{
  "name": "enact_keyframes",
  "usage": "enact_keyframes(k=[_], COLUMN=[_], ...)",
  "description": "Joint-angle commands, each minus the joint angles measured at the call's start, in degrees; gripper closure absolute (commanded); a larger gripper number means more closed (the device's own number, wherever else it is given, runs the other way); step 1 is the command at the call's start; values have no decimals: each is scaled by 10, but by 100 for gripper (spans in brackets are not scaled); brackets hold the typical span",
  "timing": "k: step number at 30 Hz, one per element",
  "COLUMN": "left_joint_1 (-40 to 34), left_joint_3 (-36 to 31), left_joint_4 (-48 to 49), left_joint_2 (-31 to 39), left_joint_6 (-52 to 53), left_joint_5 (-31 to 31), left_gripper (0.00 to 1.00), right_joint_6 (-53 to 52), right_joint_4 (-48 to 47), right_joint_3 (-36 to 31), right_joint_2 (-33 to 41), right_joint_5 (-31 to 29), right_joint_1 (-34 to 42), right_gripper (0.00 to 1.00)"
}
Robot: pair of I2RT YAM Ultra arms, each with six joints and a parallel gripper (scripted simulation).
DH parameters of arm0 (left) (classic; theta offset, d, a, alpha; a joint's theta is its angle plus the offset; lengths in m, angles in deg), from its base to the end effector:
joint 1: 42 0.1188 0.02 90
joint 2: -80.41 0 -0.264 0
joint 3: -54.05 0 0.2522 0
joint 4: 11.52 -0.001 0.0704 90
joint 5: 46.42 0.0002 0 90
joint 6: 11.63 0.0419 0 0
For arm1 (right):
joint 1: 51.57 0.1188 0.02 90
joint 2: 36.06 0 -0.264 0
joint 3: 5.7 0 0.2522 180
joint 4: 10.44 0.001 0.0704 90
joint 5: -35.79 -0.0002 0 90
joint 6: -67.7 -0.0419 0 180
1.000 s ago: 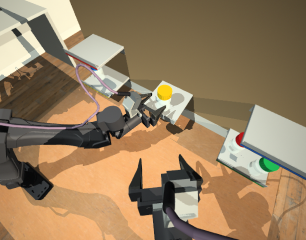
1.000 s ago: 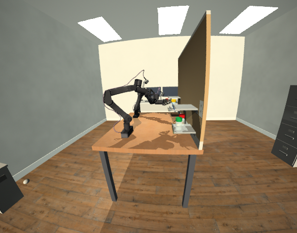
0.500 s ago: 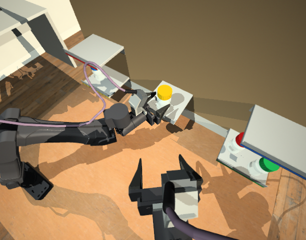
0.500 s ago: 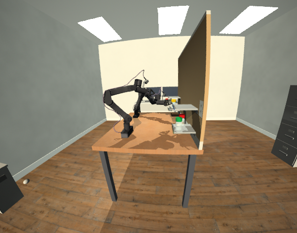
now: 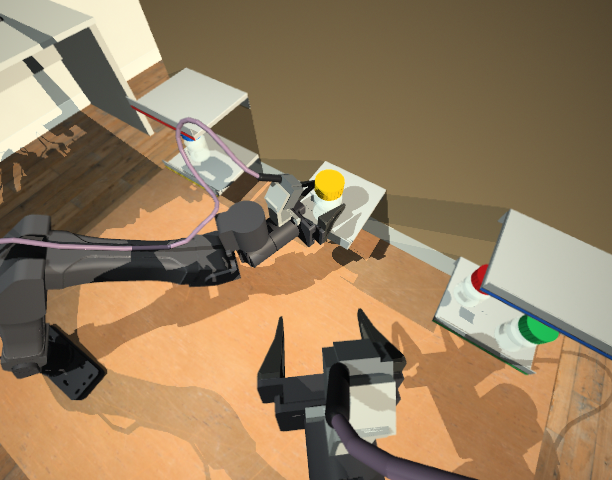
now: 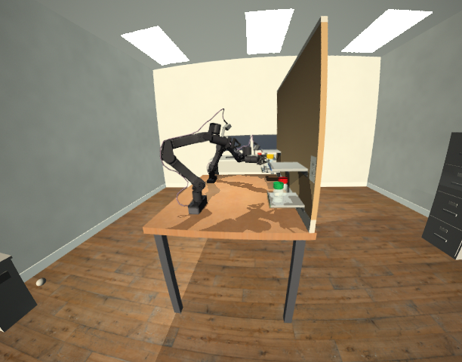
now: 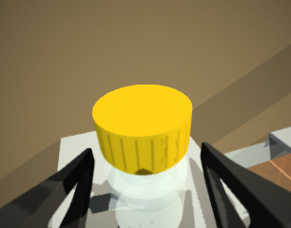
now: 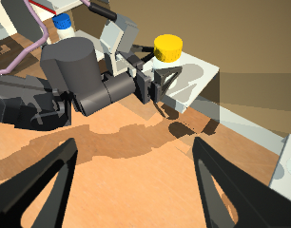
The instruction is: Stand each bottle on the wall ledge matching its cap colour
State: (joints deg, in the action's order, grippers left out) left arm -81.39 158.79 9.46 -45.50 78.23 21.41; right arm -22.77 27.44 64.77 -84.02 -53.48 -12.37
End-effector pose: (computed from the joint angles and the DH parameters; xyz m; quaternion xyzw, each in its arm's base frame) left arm 0.4119 -0.3165 0.2410 0.1056 0.7003 -0.1061 0.6980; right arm 0.1420 0.1178 0.3815 -0.2674 0.7490 0.2105 0.5685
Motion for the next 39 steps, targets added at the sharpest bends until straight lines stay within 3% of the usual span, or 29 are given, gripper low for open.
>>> enact_keyframes(k=[1, 3, 4, 7, 11, 23, 25, 27, 29, 33, 39], left_joint_1=[6, 6, 6, 3, 3, 2, 2, 2, 1, 1, 1], left_joint_3=[19, 19, 19, 14, 14, 11, 11, 11, 9, 22, 72], left_joint_4=[-12, -12, -12, -5, -5, -4, -4, -4, -4, -24, -103], left_joint_2=[5, 5, 5, 6, 6, 11, 11, 11, 14, 21, 55], left_joint_6=[2, 2, 2, 1, 1, 1, 1, 1, 1, 2, 3], left_joint_5=[8, 8, 8, 3, 3, 2, 2, 2, 1, 1, 2], left_gripper=[19, 19, 28, 32, 32, 49, 72, 72, 94, 49, 49], right_joint_6=[-1, -1, -1, -1, -1, -1, -1, -1, -1, -1, -1], right_joint_4=[0, 0, 0, 0, 0, 0, 0, 0, 0, 0, 0], right_joint_3=[2, 2, 2, 2, 2, 2, 2, 2, 2, 2, 2], right_joint_2=[13, 13, 13, 13, 13, 13, 13, 13, 13, 13, 13], right_joint_5=[-5, -5, -5, -5, -5, -5, -5, -5, -5, -5, -5], right_joint_1=[2, 2, 2, 2, 2, 2, 2, 2, 2, 2, 2], right_gripper=[11, 11, 11, 11, 11, 11, 11, 11, 11, 11, 11])
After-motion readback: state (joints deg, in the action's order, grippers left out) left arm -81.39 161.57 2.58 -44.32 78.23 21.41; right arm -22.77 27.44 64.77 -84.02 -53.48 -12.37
